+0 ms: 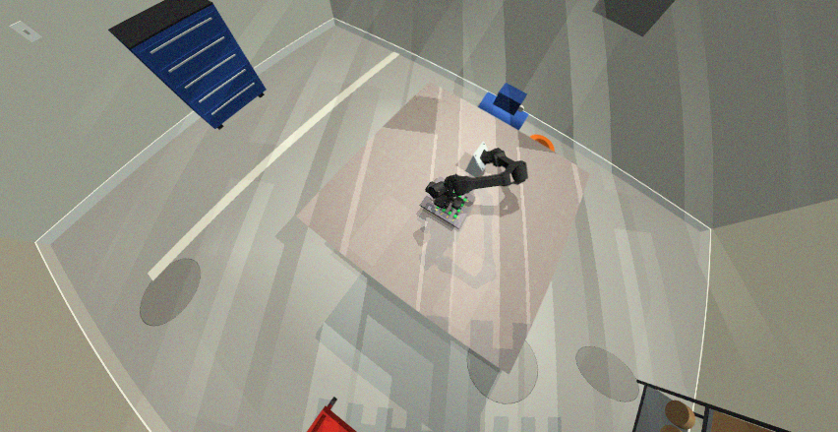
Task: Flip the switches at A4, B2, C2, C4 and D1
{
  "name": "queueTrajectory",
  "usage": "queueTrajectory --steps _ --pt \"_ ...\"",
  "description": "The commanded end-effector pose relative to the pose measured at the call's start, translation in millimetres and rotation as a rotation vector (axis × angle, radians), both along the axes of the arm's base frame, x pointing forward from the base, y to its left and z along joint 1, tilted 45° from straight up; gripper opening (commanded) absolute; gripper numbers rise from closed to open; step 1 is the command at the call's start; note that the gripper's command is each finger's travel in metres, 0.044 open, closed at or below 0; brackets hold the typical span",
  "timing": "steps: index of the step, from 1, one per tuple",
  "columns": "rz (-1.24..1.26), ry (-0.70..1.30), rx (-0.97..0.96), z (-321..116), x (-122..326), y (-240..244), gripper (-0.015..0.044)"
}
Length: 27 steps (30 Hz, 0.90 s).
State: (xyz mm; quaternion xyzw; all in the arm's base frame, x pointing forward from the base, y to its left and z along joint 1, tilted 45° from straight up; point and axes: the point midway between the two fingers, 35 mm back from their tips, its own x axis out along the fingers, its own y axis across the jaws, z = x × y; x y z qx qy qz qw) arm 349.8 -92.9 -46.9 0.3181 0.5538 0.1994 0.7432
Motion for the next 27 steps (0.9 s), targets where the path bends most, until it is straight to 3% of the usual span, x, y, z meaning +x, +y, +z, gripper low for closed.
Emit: queueTrajectory --steps 1,21,27 --pt "-0.002 0.002 0.004 -1 1 2 0.0" --pt "-0.002 0.001 0.005 -3 1 3 0.0" --pt "0.016 0.021 0.002 41 -15 -39 0.0"
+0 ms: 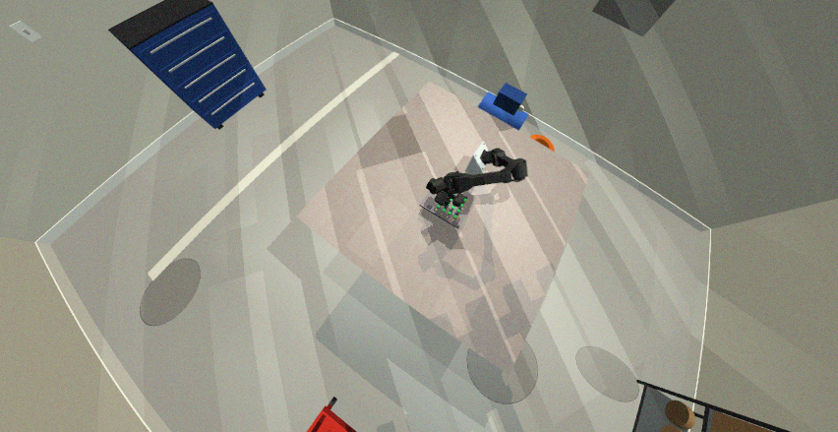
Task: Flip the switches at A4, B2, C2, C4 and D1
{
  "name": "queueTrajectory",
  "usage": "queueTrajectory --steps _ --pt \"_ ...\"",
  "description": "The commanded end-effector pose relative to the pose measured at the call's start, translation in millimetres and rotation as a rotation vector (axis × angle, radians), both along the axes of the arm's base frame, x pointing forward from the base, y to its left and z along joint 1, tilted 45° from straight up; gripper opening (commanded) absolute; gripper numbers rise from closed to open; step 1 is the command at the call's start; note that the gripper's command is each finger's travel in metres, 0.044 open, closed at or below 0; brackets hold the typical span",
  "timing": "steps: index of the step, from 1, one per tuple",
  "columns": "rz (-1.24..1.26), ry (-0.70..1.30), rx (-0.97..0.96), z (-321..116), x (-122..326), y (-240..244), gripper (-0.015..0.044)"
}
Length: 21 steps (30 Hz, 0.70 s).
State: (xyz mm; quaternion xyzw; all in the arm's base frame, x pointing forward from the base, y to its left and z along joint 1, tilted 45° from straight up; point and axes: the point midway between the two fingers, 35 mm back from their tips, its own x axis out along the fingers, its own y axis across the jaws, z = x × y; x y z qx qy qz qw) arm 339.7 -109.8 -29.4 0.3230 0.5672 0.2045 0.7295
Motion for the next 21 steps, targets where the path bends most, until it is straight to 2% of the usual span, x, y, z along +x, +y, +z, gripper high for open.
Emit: queueTrajectory --steps 1,6,14,21 --pt "0.0 -0.012 -0.013 25 -6 -24 0.0" --pt "0.0 -0.012 -0.013 27 -7 -23 0.0" --pt "0.0 -0.01 -0.009 68 -23 29 0.0" --pt "0.019 0.007 -0.005 44 -12 52 0.0"
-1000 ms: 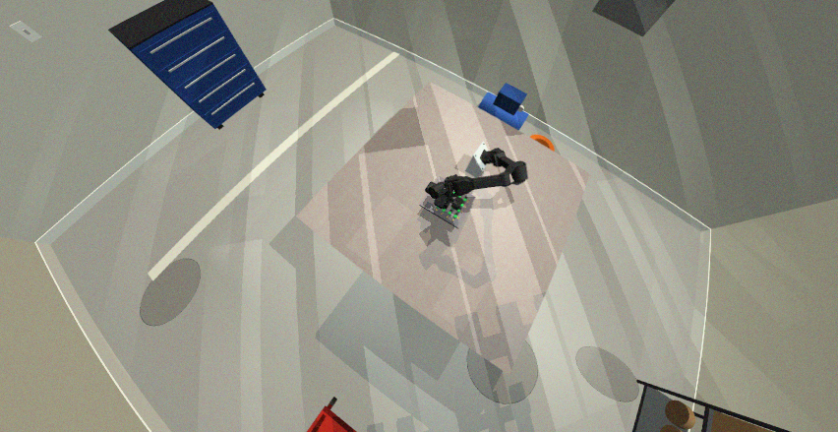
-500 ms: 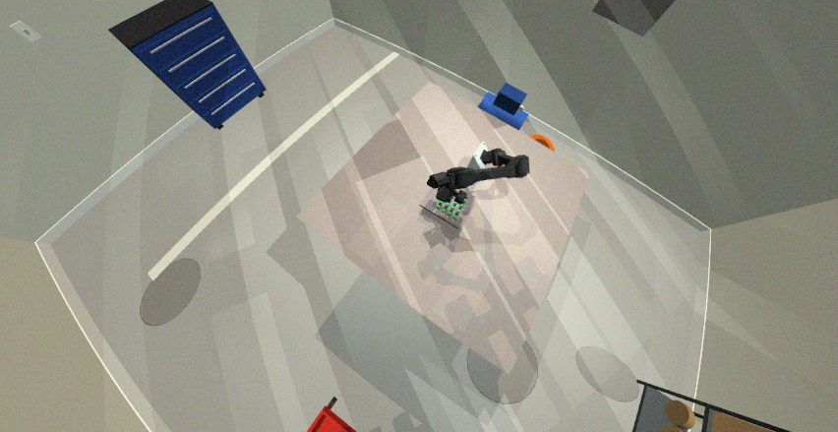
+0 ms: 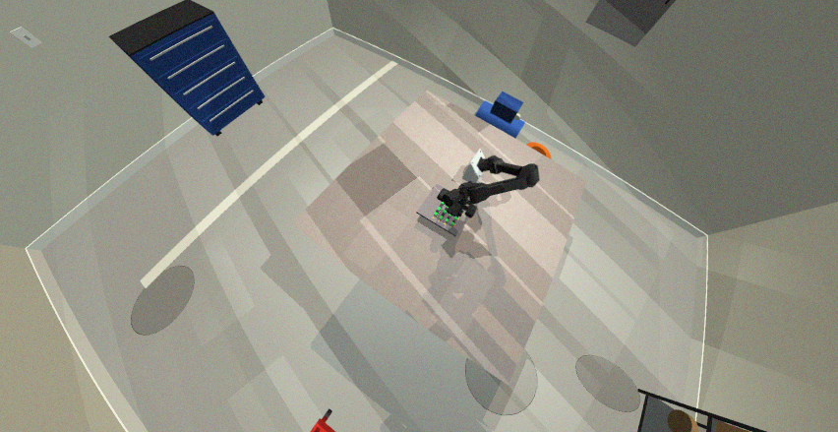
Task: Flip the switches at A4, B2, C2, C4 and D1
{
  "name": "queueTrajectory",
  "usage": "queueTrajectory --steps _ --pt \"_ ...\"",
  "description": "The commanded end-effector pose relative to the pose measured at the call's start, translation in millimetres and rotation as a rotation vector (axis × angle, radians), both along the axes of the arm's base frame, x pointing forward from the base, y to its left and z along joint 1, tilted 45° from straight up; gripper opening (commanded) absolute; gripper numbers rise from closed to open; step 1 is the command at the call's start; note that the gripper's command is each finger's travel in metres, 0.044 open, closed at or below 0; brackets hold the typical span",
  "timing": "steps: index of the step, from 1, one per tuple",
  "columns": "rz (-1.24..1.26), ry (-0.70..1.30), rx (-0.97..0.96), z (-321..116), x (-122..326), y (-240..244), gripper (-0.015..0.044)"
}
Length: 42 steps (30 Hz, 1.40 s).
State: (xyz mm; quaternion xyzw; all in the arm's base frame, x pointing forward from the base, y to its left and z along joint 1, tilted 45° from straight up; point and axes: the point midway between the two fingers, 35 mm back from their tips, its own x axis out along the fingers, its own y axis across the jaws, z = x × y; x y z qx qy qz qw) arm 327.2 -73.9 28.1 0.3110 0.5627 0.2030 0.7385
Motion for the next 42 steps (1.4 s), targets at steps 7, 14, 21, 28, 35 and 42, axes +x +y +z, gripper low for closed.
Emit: queueTrajectory --steps 7,14,21,28,35,42 --pt "0.014 0.028 0.018 -20 3 22 0.0" --pt "0.014 0.028 0.018 -23 4 26 0.0" --pt "0.014 0.028 0.019 -30 7 32 0.0" --pt "0.014 0.028 0.019 -30 7 33 0.0" --pt "0.014 0.028 0.019 -30 7 33 0.0" --pt "0.014 0.028 0.019 -30 7 33 0.0"
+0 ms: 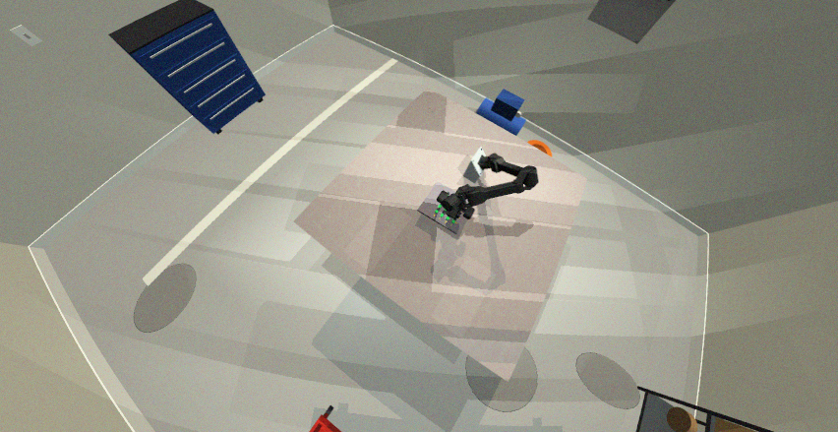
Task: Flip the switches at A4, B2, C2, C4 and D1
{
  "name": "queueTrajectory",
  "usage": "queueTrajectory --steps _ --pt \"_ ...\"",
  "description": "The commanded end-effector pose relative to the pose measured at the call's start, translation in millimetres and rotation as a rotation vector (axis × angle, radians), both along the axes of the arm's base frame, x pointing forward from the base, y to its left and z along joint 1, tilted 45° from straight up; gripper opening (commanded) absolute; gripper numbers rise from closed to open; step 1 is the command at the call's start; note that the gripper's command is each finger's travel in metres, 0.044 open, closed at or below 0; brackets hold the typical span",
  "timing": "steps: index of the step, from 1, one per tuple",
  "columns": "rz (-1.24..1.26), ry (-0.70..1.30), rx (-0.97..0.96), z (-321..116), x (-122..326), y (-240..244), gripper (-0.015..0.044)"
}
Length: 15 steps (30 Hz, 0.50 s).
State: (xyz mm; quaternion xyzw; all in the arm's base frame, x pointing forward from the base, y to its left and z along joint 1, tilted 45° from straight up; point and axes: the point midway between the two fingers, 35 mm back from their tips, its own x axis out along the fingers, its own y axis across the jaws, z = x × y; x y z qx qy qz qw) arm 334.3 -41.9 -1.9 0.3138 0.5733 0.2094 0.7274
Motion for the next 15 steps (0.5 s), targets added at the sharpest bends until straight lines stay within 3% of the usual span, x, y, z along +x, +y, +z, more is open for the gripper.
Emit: queueTrajectory --steps 1,15 --pt "-0.004 0.002 0.005 -0.3 0.2 0.6 0.0" --pt "-0.004 0.002 0.005 -1.6 0.7 1.8 0.0"
